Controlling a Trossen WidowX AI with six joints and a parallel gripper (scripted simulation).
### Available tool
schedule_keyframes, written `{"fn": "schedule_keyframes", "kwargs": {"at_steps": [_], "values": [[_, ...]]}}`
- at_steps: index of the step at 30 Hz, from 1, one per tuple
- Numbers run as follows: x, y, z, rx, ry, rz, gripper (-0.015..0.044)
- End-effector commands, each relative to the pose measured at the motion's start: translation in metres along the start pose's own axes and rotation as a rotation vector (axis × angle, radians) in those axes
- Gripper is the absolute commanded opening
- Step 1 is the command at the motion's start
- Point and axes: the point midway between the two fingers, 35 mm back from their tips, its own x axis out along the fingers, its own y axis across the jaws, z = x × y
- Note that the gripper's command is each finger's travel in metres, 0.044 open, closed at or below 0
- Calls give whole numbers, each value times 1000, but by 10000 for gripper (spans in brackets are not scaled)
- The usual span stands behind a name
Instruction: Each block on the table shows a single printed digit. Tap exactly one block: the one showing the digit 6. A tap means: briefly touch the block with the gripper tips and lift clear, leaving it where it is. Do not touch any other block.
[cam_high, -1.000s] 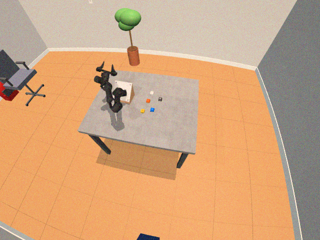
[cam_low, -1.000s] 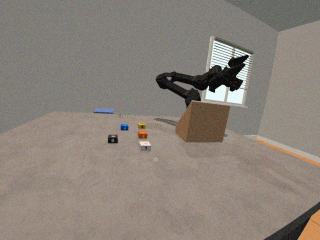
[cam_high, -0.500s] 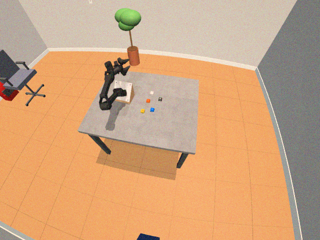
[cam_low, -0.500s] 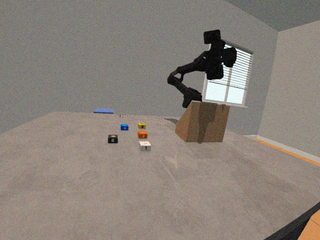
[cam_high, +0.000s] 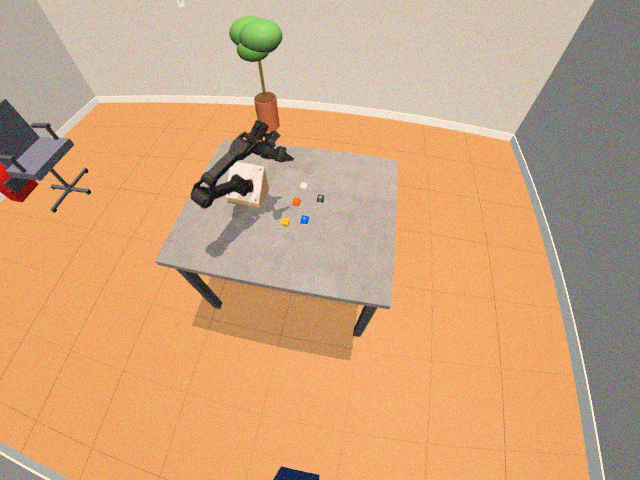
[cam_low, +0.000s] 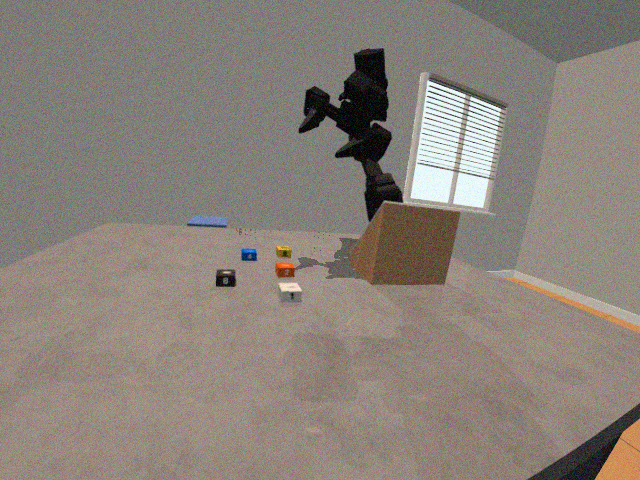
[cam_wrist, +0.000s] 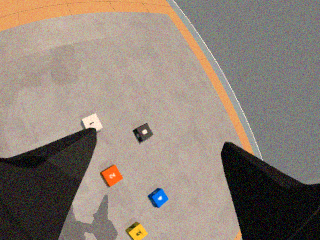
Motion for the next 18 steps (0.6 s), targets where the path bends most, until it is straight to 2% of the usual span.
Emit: {"fn": "schedule_keyframes", "kwargs": {"at_steps": [1,11,18], "values": [[29,-30,-63,388,341,69,400],[35,-52,-179,968,925,71,400],[34,-53,-187,1005,967,66,400]]}}
